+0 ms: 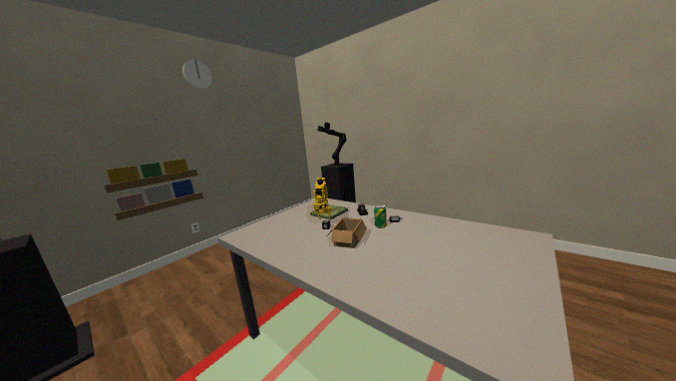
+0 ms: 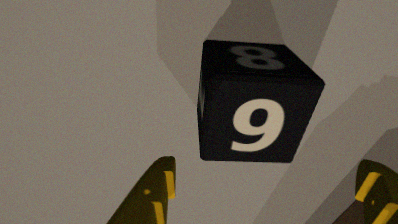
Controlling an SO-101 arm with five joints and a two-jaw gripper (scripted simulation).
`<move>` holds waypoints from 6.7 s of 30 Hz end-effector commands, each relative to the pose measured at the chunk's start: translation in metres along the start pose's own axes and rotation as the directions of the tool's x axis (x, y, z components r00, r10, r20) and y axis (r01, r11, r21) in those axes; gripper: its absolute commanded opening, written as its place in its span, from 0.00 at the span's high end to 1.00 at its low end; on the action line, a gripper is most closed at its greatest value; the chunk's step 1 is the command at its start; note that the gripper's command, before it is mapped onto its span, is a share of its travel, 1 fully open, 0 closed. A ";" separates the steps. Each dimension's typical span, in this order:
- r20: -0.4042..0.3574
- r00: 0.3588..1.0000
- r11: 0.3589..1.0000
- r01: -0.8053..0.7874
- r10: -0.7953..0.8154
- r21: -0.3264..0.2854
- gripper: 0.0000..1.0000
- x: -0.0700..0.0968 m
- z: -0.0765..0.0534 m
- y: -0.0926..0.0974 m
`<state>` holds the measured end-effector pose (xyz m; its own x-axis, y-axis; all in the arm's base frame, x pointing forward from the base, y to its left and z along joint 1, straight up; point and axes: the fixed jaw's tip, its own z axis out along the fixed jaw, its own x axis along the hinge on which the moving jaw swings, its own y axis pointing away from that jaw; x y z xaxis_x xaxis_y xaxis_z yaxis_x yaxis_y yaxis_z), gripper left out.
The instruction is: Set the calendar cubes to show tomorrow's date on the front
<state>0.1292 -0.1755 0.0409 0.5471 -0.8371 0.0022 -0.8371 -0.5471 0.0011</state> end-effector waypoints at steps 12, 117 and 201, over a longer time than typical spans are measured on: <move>0.017 1.000 1.000 -0.001 0.001 0.000 0.65 0.000 0.010 0.002; 0.017 1.000 1.000 -0.001 0.001 -0.001 0.92 -0.001 0.042 -0.004; 0.016 0.966 0.967 -0.256 0.256 -0.006 1.00 0.000 -0.007 -0.018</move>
<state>0.1405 -0.1681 0.0481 0.3536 -0.9354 -0.0068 -0.9354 -0.3536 0.0044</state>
